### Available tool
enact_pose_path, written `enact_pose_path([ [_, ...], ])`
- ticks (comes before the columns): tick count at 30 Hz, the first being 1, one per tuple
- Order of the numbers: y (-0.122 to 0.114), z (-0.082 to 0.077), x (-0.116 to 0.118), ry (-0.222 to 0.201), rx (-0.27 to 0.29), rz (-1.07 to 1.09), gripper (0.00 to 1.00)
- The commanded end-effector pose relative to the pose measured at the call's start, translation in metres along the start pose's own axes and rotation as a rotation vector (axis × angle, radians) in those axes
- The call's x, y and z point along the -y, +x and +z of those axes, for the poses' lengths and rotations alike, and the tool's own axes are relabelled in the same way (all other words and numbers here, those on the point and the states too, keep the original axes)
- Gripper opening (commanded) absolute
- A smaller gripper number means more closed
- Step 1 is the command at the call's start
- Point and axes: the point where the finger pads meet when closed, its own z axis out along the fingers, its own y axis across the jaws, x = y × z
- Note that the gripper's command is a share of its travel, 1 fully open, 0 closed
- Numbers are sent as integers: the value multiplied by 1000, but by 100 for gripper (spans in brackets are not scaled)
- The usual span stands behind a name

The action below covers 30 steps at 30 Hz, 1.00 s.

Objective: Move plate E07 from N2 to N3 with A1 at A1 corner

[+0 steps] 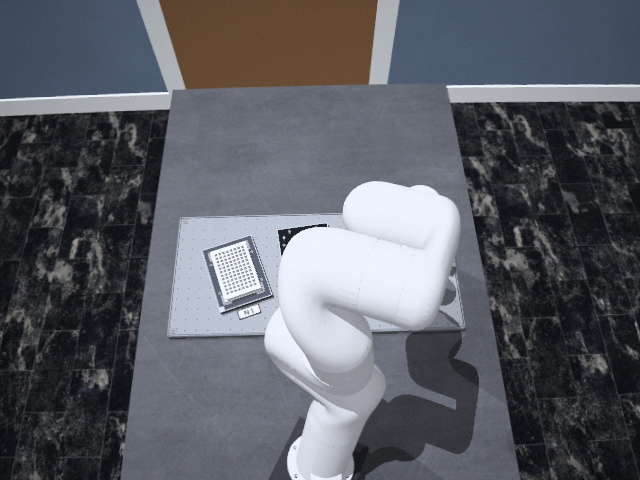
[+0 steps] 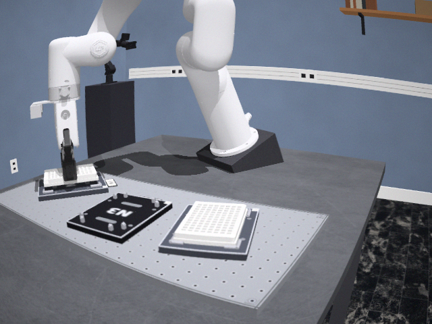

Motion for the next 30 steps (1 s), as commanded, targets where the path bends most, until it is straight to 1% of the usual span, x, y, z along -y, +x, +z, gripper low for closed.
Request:
enact_pose_path([
  [1,1,-4,0,0,-3,0,0],
  [11,1,-9,0,0,-3,0,0],
  [18,1,-9,0,0,-3,0,0],
  [22,1,-16,0,0,-3,0,0],
  [24,1,-16,0,0,-3,0,0],
  [30,1,-26,0,0,-3,0,0],
])
